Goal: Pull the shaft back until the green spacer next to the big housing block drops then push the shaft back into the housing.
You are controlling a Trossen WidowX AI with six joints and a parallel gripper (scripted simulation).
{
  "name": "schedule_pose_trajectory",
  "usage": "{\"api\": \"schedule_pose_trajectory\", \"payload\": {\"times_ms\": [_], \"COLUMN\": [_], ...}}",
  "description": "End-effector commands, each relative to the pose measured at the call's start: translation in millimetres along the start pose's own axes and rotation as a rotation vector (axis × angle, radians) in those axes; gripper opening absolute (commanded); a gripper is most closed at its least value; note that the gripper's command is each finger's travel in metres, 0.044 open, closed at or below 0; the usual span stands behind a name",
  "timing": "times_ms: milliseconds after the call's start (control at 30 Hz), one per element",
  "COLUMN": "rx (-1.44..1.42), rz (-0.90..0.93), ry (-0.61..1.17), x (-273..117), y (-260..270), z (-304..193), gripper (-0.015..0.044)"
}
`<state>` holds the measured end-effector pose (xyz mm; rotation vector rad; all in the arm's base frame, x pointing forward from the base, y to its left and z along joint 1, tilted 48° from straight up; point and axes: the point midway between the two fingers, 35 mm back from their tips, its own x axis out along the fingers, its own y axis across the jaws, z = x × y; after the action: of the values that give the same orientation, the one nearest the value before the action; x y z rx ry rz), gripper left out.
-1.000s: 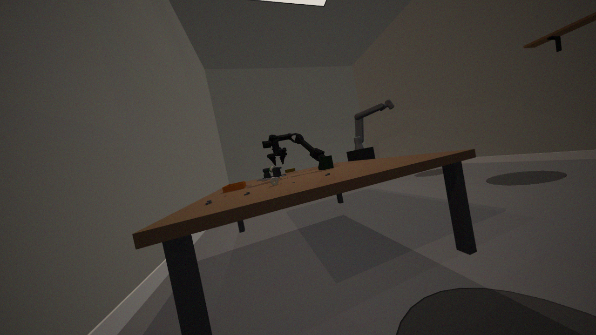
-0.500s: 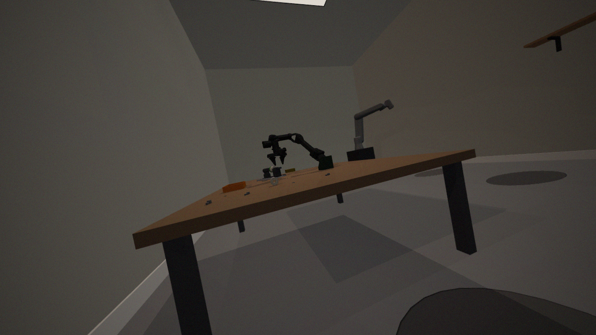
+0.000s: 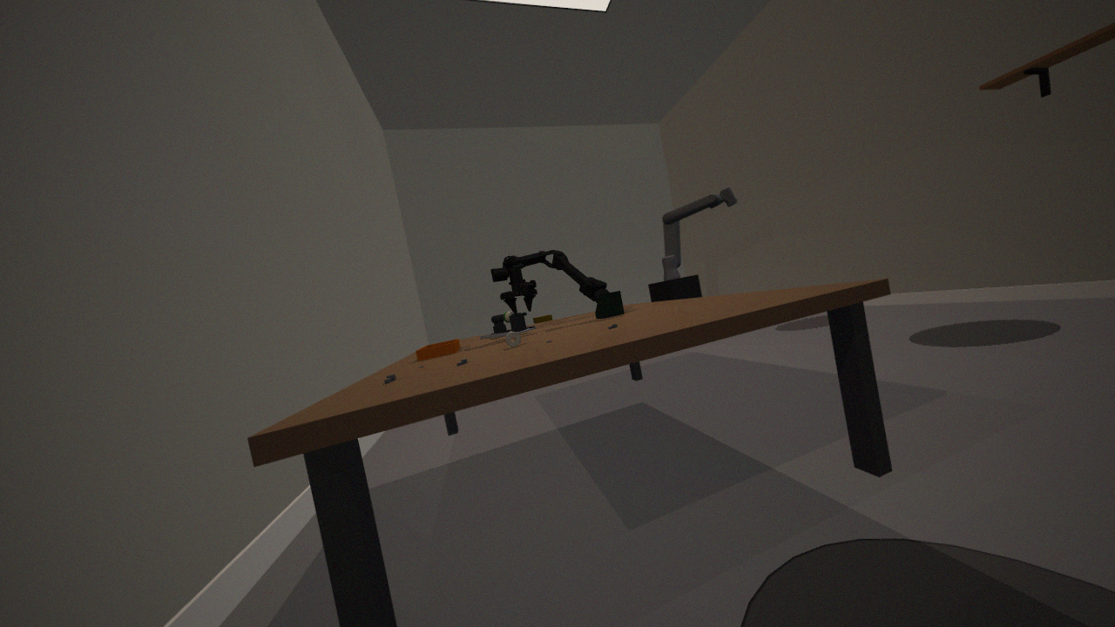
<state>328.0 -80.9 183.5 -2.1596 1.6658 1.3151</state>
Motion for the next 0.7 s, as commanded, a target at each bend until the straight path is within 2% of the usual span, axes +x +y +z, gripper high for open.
{"api": "schedule_pose_trajectory", "payload": {"times_ms": [0, 667], "rx": [-0.006, -0.005], "rz": [0.001, 0.002], "ry": [0.006, 0.008], "x": [6.3, 23.1], "y": [0.3, 1.5], "z": [-0.5, -0.8], "gripper": [0.044, 0.044]}}
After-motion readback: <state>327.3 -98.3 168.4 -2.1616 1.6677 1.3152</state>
